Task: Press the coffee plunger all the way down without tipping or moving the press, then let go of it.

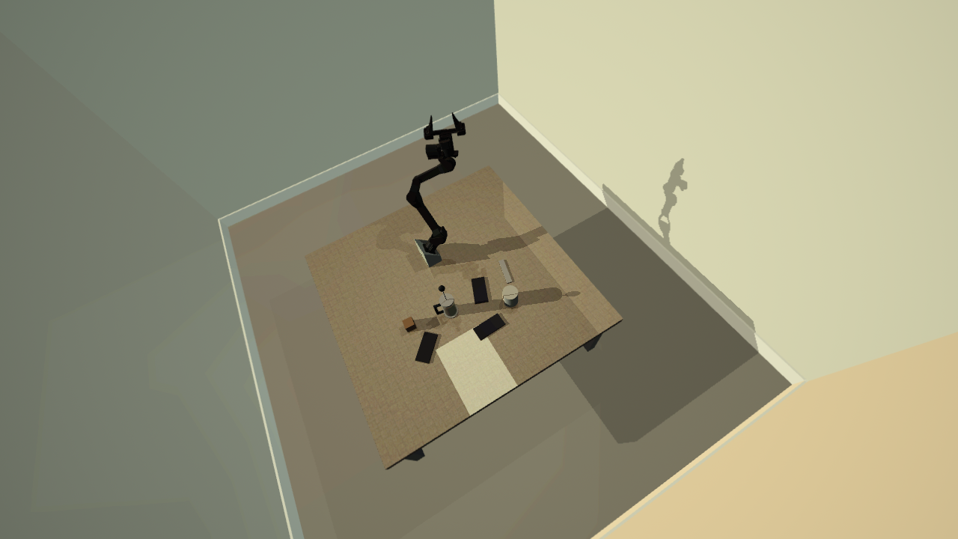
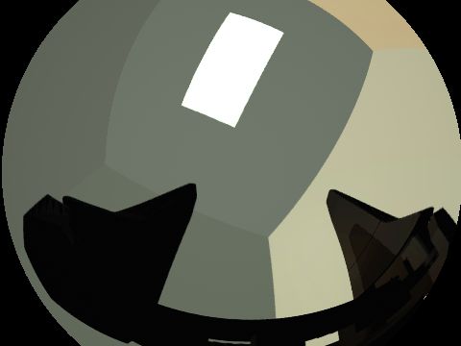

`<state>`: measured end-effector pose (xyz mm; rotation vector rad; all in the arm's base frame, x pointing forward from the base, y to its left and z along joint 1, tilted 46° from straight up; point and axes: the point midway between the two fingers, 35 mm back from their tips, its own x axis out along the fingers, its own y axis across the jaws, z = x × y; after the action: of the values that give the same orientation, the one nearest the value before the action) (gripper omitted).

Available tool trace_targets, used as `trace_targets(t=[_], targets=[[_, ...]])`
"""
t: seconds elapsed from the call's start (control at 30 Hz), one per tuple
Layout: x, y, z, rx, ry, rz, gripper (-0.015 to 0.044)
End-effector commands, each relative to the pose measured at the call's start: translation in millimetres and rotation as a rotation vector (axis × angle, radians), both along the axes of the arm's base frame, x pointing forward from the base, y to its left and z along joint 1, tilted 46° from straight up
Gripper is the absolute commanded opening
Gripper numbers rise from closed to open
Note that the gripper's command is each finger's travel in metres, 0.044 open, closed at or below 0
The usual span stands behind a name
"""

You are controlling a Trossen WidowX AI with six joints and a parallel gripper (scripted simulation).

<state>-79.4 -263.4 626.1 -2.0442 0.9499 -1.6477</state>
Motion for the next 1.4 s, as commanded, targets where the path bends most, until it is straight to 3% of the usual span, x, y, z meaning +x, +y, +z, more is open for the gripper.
trace_targets(t=[0.0,0.2,0.43,0.67,0.87,1.07,1.37], targets=[[6,58,26,-0.166,0.118,-0.171,0.0440],[30,147,56,-0.431,0.284,-0.481,0.0440],[66,198,59,-0.598,0.418,-0.647,0.0440],[139,266,53,-0.868,0.613,-0.963,0.0440],[191,288,38,-0.996,0.733,-1.102,0.0440],[270,310,4,-1.262,0.876,-1.301,0.0440],[365,293,-61,-1.589,1.092,-1.454,0.0440]])
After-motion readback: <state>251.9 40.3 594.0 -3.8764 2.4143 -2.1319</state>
